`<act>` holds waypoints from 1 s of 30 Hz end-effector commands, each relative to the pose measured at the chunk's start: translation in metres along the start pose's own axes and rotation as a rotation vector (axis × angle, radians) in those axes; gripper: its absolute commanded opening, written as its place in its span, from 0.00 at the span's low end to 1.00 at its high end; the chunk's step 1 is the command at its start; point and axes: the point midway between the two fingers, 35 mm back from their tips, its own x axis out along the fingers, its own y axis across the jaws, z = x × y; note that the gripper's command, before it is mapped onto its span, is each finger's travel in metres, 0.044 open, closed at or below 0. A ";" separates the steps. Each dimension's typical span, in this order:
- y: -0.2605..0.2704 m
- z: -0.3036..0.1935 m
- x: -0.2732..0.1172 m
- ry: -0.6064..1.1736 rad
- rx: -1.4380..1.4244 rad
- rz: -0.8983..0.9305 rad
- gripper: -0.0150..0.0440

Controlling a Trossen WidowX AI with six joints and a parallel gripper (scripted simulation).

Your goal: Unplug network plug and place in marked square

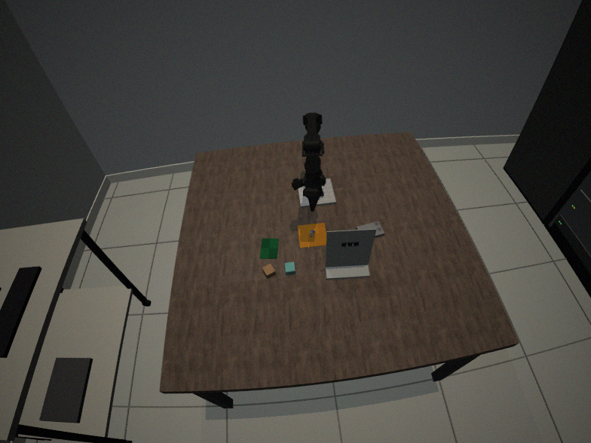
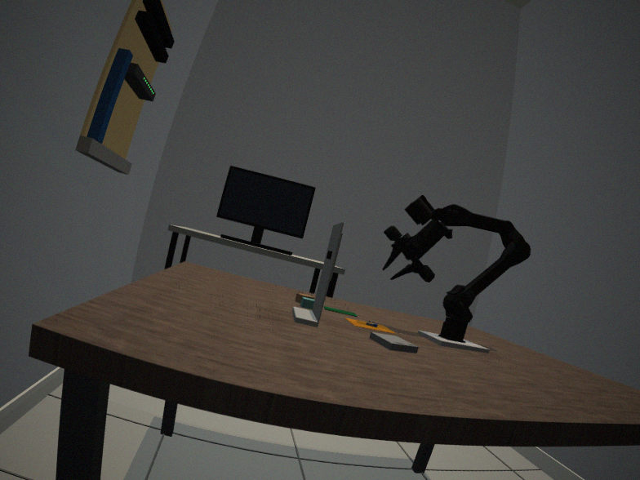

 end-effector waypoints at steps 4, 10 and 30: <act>0.012 0.001 -0.015 -0.006 0.004 -0.004 0.52; 0.021 0.001 -0.029 -0.006 0.003 -0.003 0.52; 0.042 0.001 -0.066 -0.008 0.007 -0.002 0.61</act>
